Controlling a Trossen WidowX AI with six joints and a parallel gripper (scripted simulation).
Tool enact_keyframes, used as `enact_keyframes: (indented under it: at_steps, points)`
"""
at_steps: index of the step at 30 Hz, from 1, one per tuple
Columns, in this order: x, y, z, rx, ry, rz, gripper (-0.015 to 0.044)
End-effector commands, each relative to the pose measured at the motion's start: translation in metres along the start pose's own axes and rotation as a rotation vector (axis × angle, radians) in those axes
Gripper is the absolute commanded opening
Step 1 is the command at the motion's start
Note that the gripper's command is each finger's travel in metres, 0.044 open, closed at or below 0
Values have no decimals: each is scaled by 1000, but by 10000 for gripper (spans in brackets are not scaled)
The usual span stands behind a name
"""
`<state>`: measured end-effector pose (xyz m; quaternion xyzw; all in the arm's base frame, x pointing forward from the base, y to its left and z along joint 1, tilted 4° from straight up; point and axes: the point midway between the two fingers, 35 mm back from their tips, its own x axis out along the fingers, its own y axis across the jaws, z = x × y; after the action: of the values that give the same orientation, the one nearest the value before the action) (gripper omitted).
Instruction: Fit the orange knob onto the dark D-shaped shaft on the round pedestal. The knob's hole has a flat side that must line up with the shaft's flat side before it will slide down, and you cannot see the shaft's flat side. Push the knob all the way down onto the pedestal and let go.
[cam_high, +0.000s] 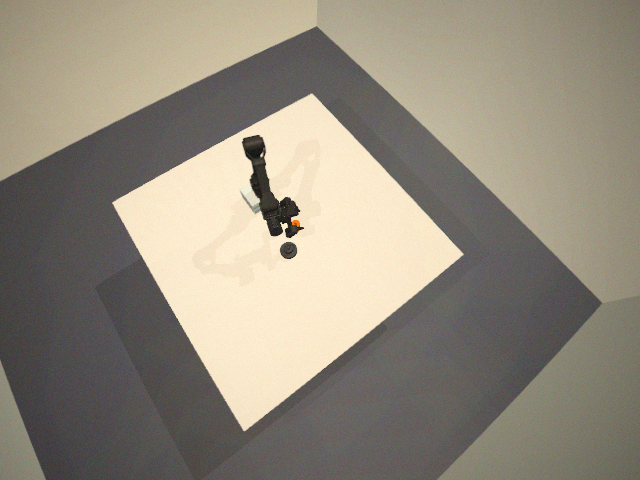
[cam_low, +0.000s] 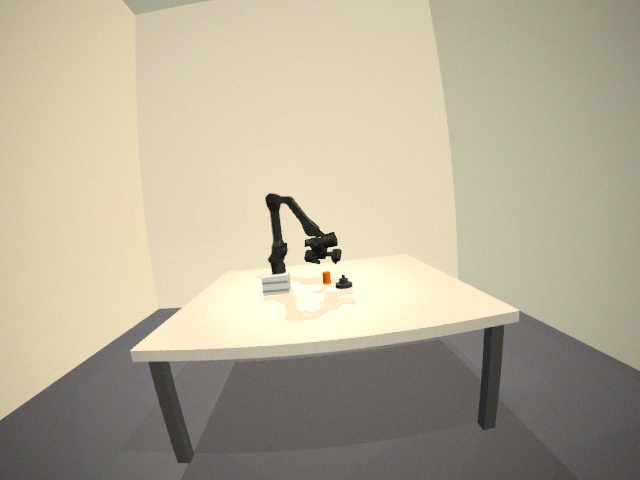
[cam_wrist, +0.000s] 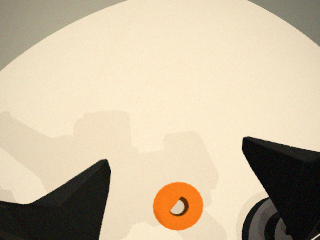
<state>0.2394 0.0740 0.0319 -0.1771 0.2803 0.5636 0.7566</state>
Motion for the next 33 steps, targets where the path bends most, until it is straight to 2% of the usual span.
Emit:
enact_keyframes:
  at_steps: [1, 5, 9, 12, 14, 27, 33]
  points:
    - [-12, 3, 12, -4, 0, 0, 440]
    - [-10, 3, 12, 8, 61, 17, 440]
    - [-9, 4, 12, 41, 427, 64, 440]
    - [-20, 4, 21, 21, 708, 33, 440]
    - [-28, 3, 27, -1, 824, 0, 440]
    - [-29, 3, 28, 11, 838, -11, 440]
    - [-28, 3, 28, 495, 816, -227, 440]
